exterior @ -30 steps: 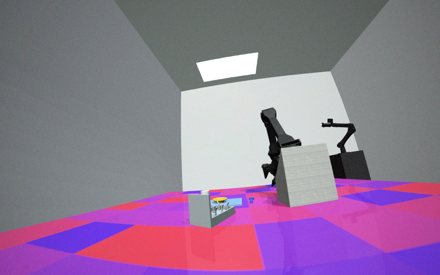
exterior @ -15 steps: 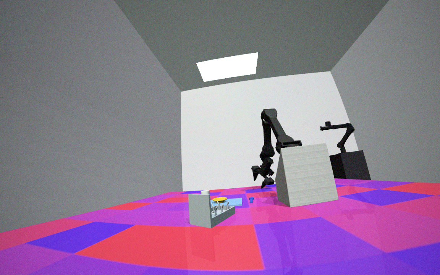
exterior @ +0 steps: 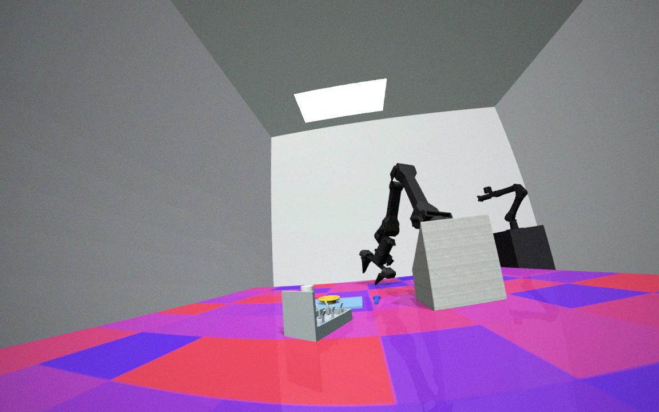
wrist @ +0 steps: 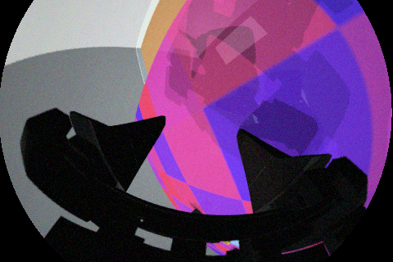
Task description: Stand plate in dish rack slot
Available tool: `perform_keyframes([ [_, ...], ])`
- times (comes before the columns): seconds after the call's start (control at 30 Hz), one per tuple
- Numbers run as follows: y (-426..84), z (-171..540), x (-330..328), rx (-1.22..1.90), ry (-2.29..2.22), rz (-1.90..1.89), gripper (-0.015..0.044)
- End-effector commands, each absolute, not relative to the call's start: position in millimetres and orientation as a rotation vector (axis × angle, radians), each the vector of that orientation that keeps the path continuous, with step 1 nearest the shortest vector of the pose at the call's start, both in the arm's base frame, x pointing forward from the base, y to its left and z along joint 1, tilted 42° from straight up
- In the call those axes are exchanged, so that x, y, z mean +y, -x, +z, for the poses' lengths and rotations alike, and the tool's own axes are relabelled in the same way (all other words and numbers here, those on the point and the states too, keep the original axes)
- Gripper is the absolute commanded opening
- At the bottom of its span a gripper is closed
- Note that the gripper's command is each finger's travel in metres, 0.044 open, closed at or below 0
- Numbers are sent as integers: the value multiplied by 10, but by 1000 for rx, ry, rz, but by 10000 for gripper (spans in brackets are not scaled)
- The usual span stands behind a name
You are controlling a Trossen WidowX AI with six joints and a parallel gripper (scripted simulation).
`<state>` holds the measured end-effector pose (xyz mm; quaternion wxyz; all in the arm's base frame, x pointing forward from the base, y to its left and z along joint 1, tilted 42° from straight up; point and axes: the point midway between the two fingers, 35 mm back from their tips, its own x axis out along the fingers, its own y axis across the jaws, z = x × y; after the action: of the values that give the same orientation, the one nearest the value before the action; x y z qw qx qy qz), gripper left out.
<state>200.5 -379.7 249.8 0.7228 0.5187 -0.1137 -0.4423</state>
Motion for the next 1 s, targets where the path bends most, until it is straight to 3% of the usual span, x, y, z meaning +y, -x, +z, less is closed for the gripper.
perform_keyframes([
  [0.0,-2175,2401,-3719,-186,-1133,-971,400],
  [0.33,-2511,2383,-3447,-9,-972,-907,400],
  [0.97,-3084,1683,-2853,396,-786,-899,400],
])
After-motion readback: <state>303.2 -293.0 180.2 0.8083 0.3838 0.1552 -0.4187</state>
